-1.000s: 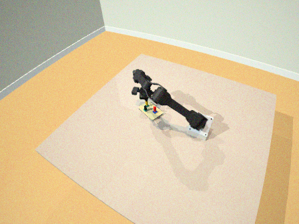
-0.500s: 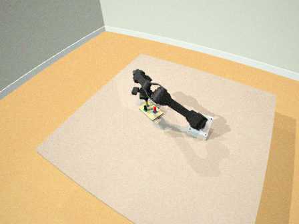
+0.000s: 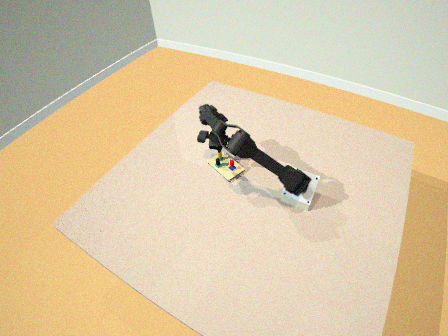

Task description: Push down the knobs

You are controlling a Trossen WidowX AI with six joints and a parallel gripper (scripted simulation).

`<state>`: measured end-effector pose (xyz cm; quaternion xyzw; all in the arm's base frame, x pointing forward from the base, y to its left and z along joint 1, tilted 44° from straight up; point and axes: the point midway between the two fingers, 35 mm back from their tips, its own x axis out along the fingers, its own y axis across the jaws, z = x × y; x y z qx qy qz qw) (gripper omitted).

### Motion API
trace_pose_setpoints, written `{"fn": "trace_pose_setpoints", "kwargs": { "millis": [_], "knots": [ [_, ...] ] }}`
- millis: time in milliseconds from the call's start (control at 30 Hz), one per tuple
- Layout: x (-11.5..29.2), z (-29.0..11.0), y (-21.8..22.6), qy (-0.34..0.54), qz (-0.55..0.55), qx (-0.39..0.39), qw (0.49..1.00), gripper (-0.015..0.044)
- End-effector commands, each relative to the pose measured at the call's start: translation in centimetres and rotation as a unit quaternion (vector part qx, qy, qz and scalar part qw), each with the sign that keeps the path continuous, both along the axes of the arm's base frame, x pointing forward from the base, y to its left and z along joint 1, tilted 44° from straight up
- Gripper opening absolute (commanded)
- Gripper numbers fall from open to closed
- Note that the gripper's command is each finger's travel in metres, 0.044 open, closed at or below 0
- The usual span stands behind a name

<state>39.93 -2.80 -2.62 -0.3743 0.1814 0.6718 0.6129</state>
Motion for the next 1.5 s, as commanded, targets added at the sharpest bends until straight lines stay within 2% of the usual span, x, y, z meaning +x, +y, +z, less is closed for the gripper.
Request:
{"fn": "trace_pose_setpoints", "kwargs": {
  "millis": [0,600,1333,1467],
  "knots": [
    [0.2,-0.8,1.2,-0.001,0.013,-0.001,1.0,0.0],
    [0.2,-0.8,1.1,-0.001,0.013,-0.001,1.0,0.0],
    [0.2,1.6,-1.2,-0.001,0.013,-0.002,1.0,0.0],
    [0.2,1.3,-0.8,-0.001,0.012,-0.001,1.0,0.0105]
  ]
}}
